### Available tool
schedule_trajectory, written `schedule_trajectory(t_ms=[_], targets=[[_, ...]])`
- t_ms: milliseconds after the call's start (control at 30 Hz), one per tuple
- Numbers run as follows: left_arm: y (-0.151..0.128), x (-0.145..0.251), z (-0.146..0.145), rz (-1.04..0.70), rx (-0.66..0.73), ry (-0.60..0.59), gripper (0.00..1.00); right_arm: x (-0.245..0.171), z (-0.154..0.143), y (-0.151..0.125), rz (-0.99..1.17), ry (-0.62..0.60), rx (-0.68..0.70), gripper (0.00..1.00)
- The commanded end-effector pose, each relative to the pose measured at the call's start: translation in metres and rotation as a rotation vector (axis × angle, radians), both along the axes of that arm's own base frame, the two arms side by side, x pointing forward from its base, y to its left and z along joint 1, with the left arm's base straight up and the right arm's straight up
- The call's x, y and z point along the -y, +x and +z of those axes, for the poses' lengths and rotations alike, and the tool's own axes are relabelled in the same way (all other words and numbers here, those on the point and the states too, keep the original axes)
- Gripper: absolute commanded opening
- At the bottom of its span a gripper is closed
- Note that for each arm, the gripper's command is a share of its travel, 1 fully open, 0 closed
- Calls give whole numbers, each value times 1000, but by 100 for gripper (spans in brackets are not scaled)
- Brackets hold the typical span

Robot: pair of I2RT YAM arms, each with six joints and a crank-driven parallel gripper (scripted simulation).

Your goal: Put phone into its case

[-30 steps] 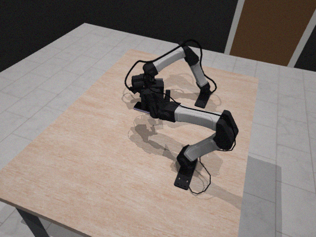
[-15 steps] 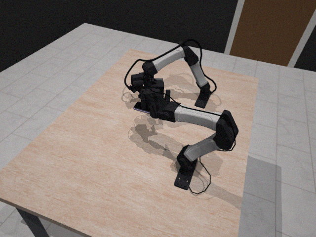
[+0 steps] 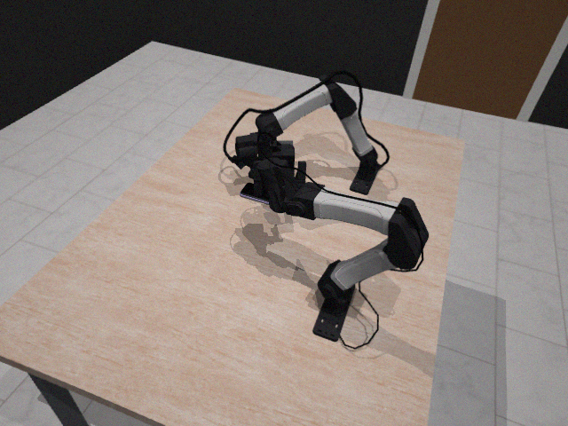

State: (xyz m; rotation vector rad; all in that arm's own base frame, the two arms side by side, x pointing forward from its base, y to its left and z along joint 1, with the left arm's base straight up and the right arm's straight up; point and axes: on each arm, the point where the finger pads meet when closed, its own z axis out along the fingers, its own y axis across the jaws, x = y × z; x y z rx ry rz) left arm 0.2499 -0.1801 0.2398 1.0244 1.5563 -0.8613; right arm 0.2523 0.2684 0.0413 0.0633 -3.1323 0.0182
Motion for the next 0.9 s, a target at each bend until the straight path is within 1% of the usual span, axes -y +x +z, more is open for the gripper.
schedule_trajectory(t_ms=[0, 467, 867], targets=[[3, 0, 4, -7, 27, -6, 100, -2, -9, 4, -15, 7, 5, 37], [3, 0, 4, -7, 27, -6, 100, -2, -21, 4, -14, 11, 8, 37], [3, 0, 4, -7, 27, -6, 100, 0, -41, 2, -12, 3, 0, 37]])
